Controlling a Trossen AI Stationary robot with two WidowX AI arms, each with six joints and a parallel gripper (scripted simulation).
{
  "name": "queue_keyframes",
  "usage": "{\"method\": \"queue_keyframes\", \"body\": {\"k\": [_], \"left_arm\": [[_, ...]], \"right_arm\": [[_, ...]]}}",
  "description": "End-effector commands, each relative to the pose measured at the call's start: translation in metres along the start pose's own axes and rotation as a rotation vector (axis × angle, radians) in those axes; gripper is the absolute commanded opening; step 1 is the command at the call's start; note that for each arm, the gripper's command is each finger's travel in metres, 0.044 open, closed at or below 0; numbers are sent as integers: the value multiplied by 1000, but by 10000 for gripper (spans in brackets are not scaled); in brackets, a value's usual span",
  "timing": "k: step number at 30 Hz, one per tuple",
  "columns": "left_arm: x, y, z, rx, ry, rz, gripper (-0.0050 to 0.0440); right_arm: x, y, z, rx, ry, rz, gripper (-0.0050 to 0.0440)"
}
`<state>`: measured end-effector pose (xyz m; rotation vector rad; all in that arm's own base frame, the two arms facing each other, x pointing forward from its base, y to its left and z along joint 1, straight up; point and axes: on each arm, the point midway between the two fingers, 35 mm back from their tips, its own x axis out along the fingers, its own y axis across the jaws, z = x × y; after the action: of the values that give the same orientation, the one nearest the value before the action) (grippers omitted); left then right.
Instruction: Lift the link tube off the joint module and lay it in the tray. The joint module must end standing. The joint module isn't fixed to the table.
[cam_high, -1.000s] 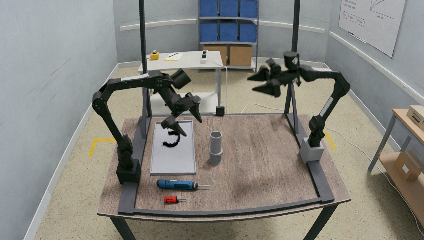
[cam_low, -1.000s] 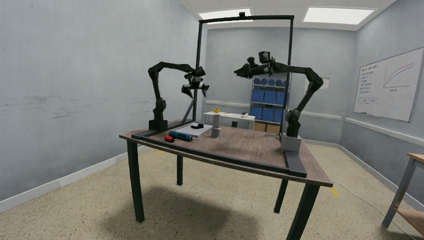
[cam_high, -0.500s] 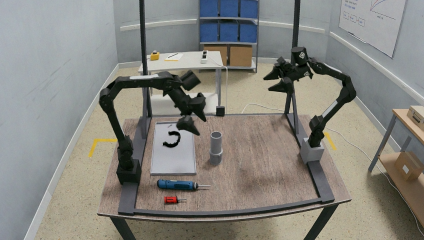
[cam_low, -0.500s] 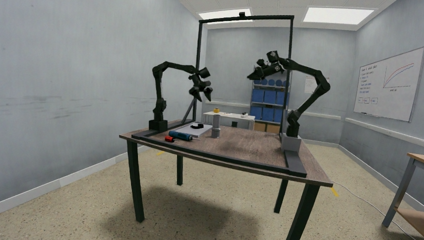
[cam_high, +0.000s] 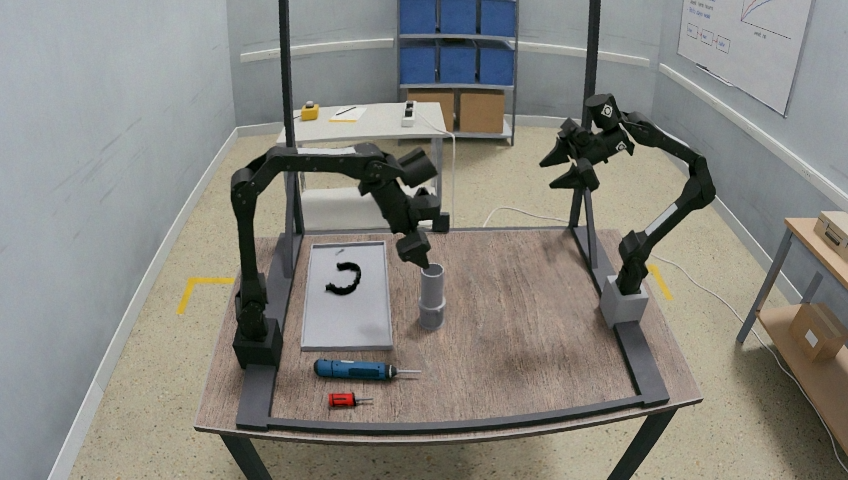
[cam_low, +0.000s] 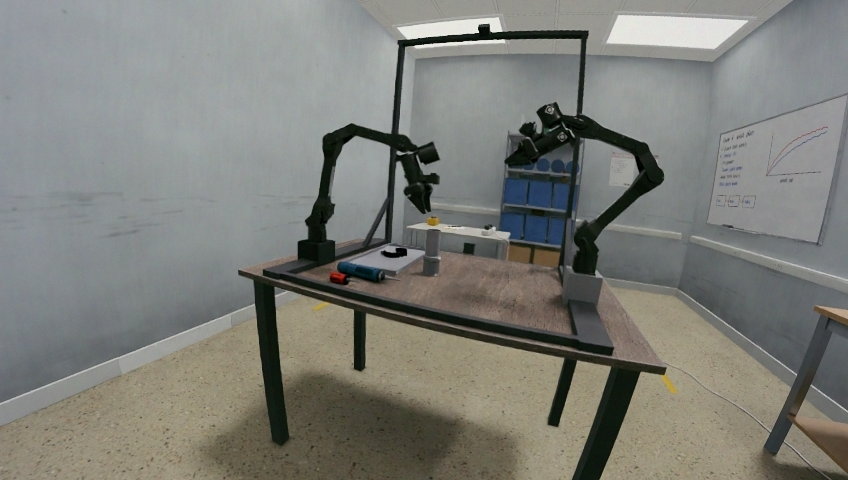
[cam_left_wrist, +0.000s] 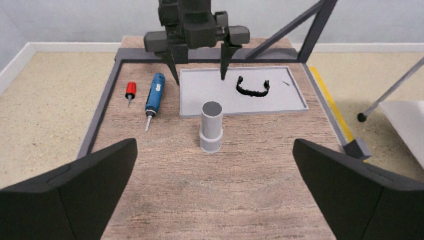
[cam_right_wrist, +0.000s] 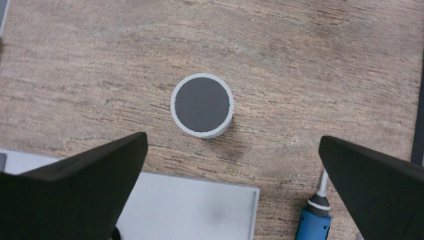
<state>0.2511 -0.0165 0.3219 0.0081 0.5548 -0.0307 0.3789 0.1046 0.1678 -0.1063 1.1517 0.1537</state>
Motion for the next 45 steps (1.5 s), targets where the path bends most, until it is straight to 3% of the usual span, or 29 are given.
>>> {"method": "queue_keyframes", "body": {"k": [1,21,23,25,31,45], "left_arm": [[-5,0,5,-3,-15,4,440],[-3,0,3,-1,-9,1,440],[-3,0,3,-1,-9,1,440],[-3,0,3,-1,-9,1,440],[-3,0,3,-1,-9,1,440],[-3,0,3,-1,-9,1,440]], "right_arm": [[0,4,12,-82,23,40,440],[2,7,12,-118,37,54,440],[7,7,10,-121,52,56,392],[1,5,8,-120,31,58,354],[4,2,4,-142,-7,81,354],[28,-15,-38,-277,-201,230,354]]}}
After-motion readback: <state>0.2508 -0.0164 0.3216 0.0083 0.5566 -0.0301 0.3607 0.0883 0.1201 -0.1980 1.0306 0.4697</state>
